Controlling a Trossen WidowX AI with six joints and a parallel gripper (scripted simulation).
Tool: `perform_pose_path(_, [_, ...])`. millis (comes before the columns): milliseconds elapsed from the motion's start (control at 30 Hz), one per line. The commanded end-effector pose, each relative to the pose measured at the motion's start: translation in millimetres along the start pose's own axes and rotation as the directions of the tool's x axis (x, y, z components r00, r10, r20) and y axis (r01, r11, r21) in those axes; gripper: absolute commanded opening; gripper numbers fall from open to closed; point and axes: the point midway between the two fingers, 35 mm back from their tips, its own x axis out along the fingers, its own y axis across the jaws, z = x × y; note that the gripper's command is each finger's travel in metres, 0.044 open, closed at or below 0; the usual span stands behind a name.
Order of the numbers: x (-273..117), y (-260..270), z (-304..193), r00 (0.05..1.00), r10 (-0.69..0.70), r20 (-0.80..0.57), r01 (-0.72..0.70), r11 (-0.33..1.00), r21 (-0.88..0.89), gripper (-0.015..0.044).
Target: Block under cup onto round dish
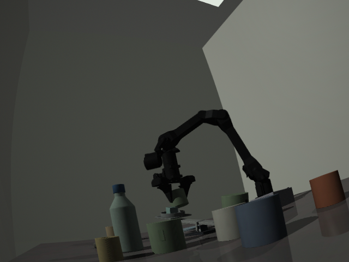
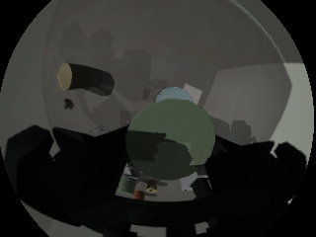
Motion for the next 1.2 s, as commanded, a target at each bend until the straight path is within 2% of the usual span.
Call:
perform_pose_path(0, [9.2, -30.7, 8.7, 1.0, 0.002, 0.004, -0.002, 1.0, 0.003, 0.0])
perform_pose_path(467, [44.7, -133.6, 16.0, 1.0, -0.019, 0.01, 0.018, 0.999, 0.026, 0.0])
perform_pose_path(667, [50.4, -134.9, 16.2, 1.0, -0.019, 0.01, 0.019, 0.999, 0.027, 0.0])
perform_pose_path(900, [82.1, -135.6, 16.3, 1.0, -0.019, 0.01, 0.019, 0.999, 0.027, 0.0])
perform_pose_path(1167, [87.1, -135.7, 16.2, 1.0, -0.019, 0.01, 0.019, 0.999, 0.027, 0.0])
